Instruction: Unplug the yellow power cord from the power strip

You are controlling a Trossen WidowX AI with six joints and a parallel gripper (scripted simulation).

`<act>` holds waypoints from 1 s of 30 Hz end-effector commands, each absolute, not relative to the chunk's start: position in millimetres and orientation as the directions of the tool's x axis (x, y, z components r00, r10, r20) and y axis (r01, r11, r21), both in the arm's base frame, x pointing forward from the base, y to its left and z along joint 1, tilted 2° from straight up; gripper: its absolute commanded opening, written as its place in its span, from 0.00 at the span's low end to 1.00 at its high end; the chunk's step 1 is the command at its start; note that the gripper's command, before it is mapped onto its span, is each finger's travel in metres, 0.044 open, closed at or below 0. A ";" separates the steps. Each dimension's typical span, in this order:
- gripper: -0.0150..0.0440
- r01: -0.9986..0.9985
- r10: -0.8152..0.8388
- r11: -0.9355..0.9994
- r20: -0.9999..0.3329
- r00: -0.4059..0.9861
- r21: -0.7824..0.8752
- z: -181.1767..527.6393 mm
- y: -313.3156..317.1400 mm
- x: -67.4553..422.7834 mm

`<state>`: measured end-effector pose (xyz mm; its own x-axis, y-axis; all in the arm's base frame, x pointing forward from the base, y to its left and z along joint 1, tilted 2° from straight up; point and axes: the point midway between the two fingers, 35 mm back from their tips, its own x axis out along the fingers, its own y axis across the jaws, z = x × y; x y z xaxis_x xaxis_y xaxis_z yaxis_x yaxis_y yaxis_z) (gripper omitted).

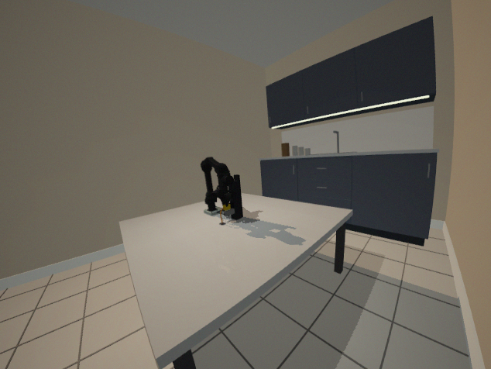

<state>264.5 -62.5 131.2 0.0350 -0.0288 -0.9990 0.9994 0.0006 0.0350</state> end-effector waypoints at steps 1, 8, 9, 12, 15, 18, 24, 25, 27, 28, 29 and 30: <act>0.25 0.999 -0.044 -0.003 -0.998 0.037 0.037 133.2 -73.1 265.7; 0.25 0.999 -0.046 -0.004 -0.998 0.037 0.037 134.1 -84.1 266.4; 0.25 0.999 -0.046 -0.004 -0.998 0.037 0.037 134.3 -85.7 266.4; 0.25 0.999 -0.046 -0.004 -0.998 0.037 0.037 134.9 -90.5 266.4; 0.25 0.999 -0.047 -0.005 -0.998 0.036 0.037 135.6 -95.2 266.2; 0.25 0.999 -0.048 -0.005 -0.998 0.036 0.036 136.5 -99.9 265.8; 0.25 0.999 -0.049 -0.005 -0.998 0.036 0.036 138.5 -109.3 264.6; 0.25 0.999 -0.049 -0.006 -0.998 0.036 0.036 138.8 -110.8 264.4; 0.30 0.999 -0.050 -0.006 -0.998 0.035 0.036 138.4 -110.9 264.0; 0.34 0.999 -0.050 -0.006 -0.998 0.035 0.035 136.9 -107.8 263.5; 0.39 0.999 -0.050 -0.007 -0.998 0.034 0.035 134.6 -103.0 262.7; 0.43 0.999 -0.050 -0.007 -0.998 0.034 0.034 133.8 -101.3 262.4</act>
